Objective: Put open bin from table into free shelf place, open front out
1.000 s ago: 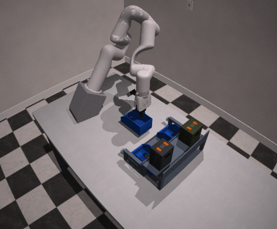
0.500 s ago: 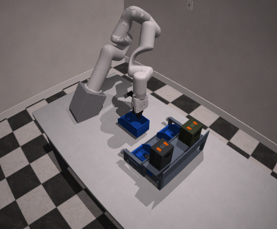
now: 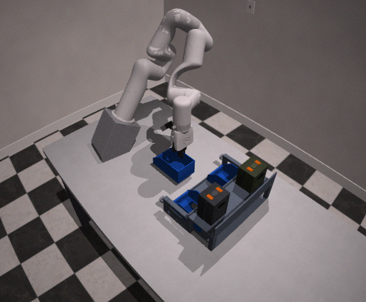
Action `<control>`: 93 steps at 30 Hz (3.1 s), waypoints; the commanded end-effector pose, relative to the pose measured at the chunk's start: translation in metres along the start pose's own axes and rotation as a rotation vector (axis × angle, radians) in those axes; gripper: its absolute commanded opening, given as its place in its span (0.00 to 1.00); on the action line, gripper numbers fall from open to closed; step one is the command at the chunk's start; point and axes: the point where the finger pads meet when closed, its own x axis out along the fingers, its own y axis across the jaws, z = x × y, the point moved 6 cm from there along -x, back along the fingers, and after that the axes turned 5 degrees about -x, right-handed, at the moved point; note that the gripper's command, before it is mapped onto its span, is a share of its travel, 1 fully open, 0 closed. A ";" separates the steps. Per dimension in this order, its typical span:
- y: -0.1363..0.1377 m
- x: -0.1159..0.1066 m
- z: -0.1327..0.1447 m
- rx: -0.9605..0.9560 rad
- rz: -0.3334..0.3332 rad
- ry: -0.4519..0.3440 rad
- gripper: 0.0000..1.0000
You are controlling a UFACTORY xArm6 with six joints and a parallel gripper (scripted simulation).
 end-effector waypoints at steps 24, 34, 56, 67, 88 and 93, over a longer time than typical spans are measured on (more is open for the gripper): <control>0.006 -0.001 0.002 -0.001 0.000 -0.003 0.00; 0.007 -0.001 0.002 -0.001 0.000 -0.003 0.00; 0.007 -0.001 0.021 -0.001 0.000 -0.002 0.00; 0.006 -0.001 0.039 -0.001 0.000 -0.003 0.00; 0.006 -0.001 0.052 -0.001 0.000 -0.003 0.00; 0.006 -0.001 0.048 -0.001 0.000 -0.003 0.00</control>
